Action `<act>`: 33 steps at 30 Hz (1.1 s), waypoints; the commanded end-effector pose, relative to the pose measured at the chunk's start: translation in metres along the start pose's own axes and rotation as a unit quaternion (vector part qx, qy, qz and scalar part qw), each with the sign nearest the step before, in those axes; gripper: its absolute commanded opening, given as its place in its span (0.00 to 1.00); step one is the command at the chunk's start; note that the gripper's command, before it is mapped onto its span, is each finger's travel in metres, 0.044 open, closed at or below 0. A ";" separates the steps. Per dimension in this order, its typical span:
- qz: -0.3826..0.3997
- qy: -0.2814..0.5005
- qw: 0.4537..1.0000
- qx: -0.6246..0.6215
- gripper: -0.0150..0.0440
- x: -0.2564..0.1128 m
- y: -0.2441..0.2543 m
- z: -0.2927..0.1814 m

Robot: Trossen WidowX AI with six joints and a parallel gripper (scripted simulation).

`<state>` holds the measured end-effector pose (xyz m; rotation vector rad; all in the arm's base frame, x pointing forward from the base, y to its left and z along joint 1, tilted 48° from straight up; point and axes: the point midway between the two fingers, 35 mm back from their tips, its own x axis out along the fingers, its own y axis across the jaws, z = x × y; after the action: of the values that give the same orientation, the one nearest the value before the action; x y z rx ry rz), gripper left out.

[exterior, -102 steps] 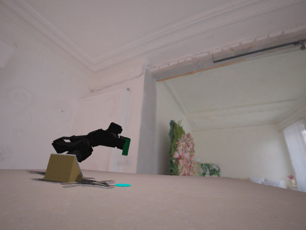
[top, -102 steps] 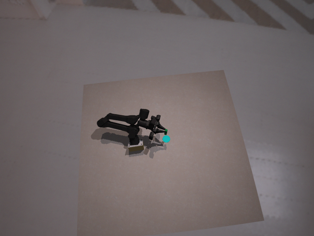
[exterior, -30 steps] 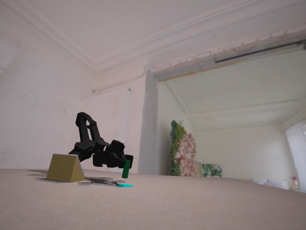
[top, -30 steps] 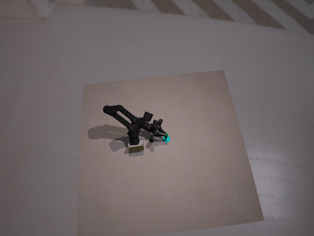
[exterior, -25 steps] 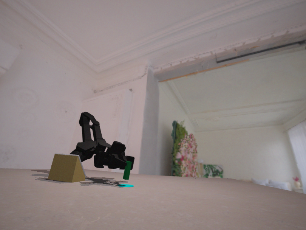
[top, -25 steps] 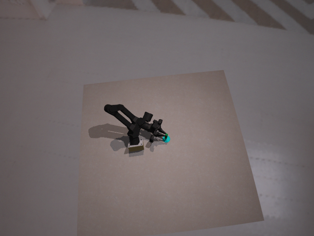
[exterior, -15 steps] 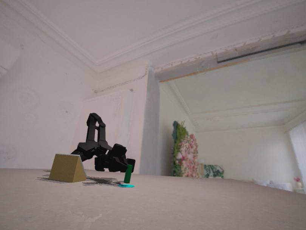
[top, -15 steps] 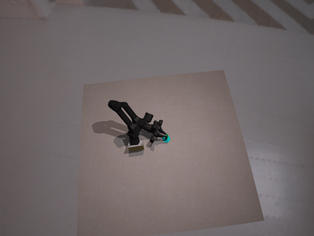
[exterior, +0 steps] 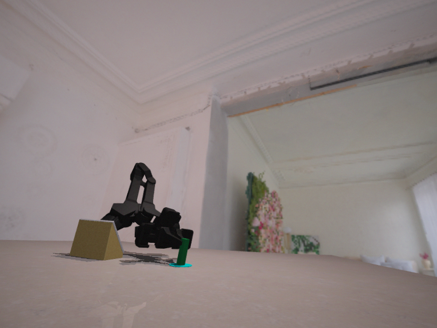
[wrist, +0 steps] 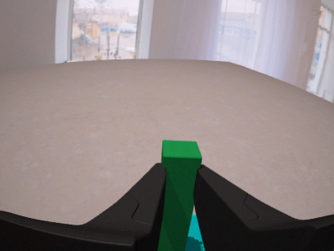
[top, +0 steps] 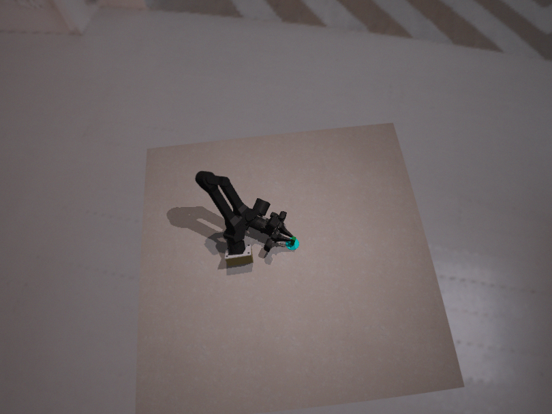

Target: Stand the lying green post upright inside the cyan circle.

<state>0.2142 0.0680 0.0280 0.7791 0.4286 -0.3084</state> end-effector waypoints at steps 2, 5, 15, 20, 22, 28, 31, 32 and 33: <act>-0.001 -0.003 1.000 0.002 0.38 0.000 0.000 0.000; -0.001 -0.003 1.000 0.002 0.51 0.000 0.000 0.000; -0.001 -0.003 1.000 0.002 0.93 0.000 0.000 0.000; -0.003 0.003 1.000 0.006 0.93 0.002 0.000 0.009; -0.004 0.006 1.000 0.008 0.93 0.003 0.001 0.014; -0.002 0.011 1.000 0.014 0.93 0.003 0.001 0.031; 0.001 0.012 1.000 0.015 0.93 0.002 0.000 0.039; 0.002 0.012 1.000 0.016 0.93 0.002 0.000 0.042; 0.004 0.012 1.000 0.016 0.93 0.001 0.000 0.045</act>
<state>0.2253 0.0417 0.0484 0.8113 0.4492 -0.3093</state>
